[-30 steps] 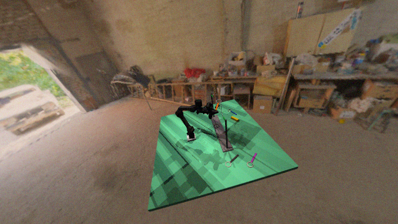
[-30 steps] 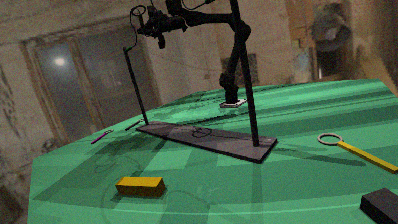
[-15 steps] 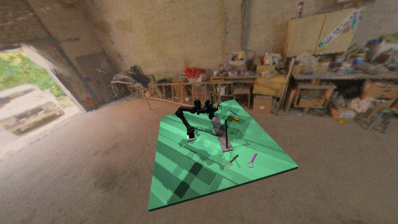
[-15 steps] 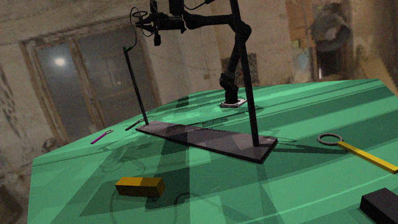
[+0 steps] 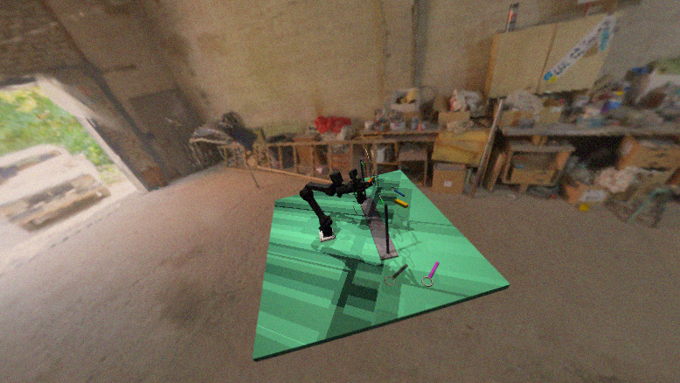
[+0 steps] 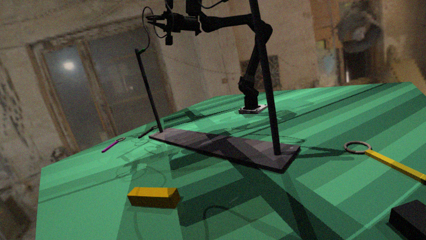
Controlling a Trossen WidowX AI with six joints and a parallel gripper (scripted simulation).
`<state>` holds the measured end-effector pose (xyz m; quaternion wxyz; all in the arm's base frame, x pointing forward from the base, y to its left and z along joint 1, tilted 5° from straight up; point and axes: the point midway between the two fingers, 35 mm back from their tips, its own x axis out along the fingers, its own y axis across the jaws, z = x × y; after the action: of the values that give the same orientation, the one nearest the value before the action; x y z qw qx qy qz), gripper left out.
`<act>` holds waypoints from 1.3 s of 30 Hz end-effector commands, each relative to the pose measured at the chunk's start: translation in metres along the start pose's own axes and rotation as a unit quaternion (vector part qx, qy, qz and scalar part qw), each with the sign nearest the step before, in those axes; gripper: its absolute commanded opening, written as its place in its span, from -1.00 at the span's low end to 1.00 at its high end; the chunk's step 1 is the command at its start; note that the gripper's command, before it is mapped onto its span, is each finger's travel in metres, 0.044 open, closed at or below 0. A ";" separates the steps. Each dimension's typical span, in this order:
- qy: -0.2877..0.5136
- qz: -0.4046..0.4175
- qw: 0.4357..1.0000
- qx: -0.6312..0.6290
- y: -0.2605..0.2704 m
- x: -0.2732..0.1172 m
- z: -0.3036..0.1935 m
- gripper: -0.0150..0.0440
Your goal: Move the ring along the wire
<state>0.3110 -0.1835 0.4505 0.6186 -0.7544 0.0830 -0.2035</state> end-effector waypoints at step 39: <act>0.009 0.038 0.997 0.066 0.053 -0.004 -0.002 -1.00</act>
<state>0.3138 -0.1945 0.4117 0.6499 -0.7281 0.0928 -0.1971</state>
